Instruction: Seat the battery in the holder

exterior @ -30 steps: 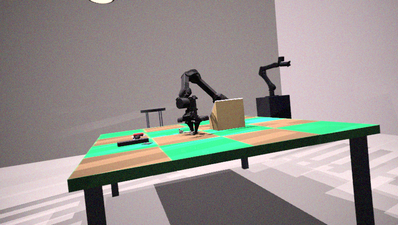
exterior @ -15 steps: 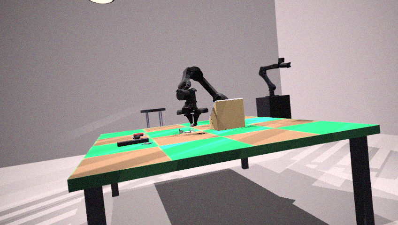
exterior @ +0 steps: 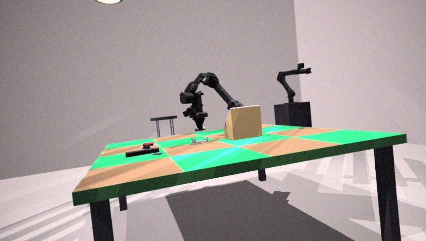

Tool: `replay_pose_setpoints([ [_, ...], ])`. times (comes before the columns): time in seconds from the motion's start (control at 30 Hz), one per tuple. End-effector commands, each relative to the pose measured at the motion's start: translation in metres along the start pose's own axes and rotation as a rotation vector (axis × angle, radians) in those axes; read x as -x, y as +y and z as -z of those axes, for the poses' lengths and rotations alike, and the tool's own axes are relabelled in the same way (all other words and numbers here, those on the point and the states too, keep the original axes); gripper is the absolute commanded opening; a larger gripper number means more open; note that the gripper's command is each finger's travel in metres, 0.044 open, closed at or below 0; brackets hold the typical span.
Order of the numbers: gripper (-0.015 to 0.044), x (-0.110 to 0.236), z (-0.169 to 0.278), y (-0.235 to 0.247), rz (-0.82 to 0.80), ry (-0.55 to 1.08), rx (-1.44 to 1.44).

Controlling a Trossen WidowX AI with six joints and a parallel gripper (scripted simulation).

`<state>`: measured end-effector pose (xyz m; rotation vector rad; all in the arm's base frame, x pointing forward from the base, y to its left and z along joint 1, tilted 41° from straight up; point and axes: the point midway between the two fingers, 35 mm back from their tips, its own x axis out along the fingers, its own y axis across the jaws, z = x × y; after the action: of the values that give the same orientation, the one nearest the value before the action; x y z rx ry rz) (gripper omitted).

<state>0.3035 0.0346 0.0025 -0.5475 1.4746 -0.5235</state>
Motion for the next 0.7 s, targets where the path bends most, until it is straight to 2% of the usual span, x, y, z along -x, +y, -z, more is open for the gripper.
replay_pose_setpoints([
  [0.0,0.0058,0.004,0.003,-0.034,0.008,0.003,-0.287],
  [0.07,0.0058,0.006,0.003,-0.043,0.008,0.002,-0.37],
  [0.33,0.0058,0.005,0.004,-0.043,-0.005,0.001,-0.376],
  [0.67,0.0058,-0.015,-0.001,-0.041,0.001,-0.115,-0.363],
])
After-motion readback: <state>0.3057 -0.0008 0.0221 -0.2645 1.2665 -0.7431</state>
